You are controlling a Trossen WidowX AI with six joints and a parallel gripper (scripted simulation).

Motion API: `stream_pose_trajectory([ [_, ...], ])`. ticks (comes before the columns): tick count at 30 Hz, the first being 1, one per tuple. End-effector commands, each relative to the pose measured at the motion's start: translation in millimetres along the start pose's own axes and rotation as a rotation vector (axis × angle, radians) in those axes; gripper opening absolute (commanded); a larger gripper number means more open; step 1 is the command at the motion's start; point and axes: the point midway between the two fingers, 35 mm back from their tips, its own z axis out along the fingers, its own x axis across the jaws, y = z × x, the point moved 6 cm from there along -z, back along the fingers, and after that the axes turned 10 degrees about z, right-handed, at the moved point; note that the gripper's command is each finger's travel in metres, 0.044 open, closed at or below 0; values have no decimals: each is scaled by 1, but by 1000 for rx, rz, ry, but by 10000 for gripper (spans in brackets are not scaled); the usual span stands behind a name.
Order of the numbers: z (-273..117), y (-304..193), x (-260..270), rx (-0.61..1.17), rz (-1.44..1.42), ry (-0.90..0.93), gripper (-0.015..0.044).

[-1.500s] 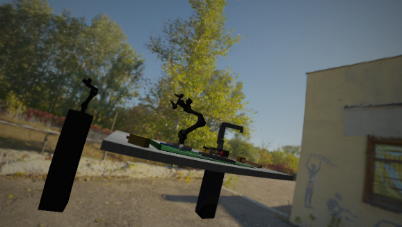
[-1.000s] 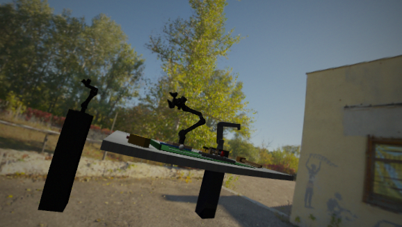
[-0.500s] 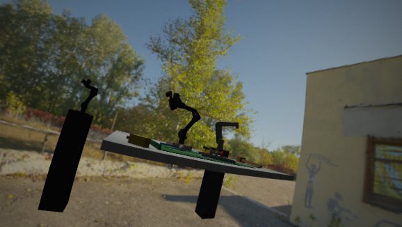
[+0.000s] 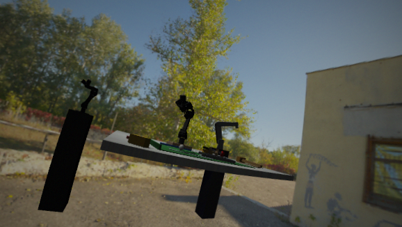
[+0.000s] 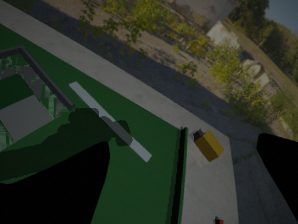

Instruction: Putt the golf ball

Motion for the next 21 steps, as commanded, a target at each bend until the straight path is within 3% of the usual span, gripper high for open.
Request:
stream_pose_trajectory([
  [1, 34, 23, 45, 15, -13, 179, 440],
  [10, 75, 59, 178, 125, -141, 580, 440],
  [21, 48, 72, 355, 300, -500, 983, 440],
])
